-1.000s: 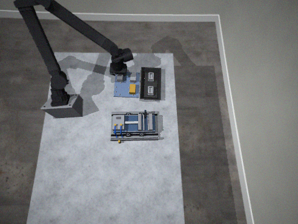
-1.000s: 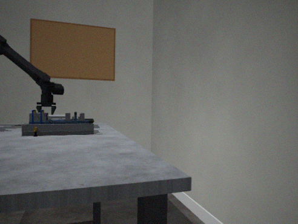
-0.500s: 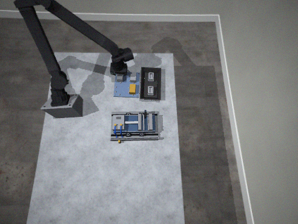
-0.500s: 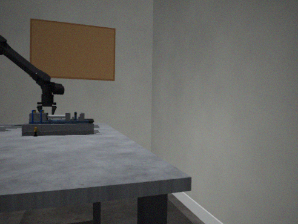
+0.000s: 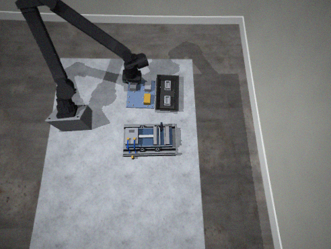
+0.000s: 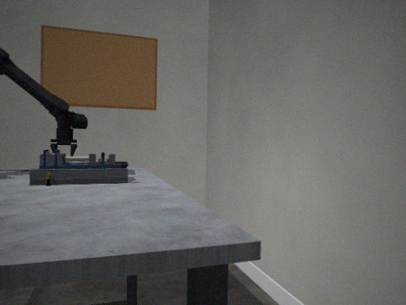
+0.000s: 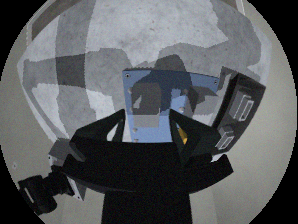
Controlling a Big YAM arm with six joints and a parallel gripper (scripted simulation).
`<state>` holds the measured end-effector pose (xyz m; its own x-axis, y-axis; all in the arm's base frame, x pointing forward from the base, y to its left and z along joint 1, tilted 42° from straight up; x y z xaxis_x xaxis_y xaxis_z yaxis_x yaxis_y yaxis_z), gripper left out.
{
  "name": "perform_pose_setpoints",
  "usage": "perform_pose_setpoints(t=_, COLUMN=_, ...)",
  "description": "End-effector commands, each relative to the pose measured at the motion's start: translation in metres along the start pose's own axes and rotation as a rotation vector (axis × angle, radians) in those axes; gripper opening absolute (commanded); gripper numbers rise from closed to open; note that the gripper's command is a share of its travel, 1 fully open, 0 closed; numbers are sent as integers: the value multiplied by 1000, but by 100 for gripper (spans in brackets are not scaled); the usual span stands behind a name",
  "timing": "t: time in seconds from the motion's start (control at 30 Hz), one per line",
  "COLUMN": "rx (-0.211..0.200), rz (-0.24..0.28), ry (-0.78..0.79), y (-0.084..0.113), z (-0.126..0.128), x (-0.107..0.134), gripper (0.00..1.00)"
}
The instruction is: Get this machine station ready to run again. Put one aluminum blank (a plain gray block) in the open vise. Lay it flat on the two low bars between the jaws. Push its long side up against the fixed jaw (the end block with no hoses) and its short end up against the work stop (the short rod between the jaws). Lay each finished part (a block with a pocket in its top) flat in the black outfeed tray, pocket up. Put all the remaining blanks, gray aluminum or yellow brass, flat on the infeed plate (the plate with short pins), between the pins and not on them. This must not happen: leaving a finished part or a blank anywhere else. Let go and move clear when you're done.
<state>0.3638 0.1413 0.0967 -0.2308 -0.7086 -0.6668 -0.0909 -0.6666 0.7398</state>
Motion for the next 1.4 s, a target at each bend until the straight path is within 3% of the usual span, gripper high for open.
perform_pose_setpoints(t=0.0, rx=16, rz=-4, ry=-4, y=1, z=-10, x=5, gripper=64)
perform_pose_setpoints(t=1.37, rx=0, rz=0, ry=-1, y=-10, z=-4, x=0, gripper=64)
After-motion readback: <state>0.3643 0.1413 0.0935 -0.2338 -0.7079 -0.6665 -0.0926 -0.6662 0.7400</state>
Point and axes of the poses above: the point where the finger pads meet when closed, its own y axis back along the fingers, its own z axis across the jaws, x = y × z, the point moved 3 cm from there along y, back along the fingers, and after that the axes turned 1 degree about -y, right-handed, at the moved point
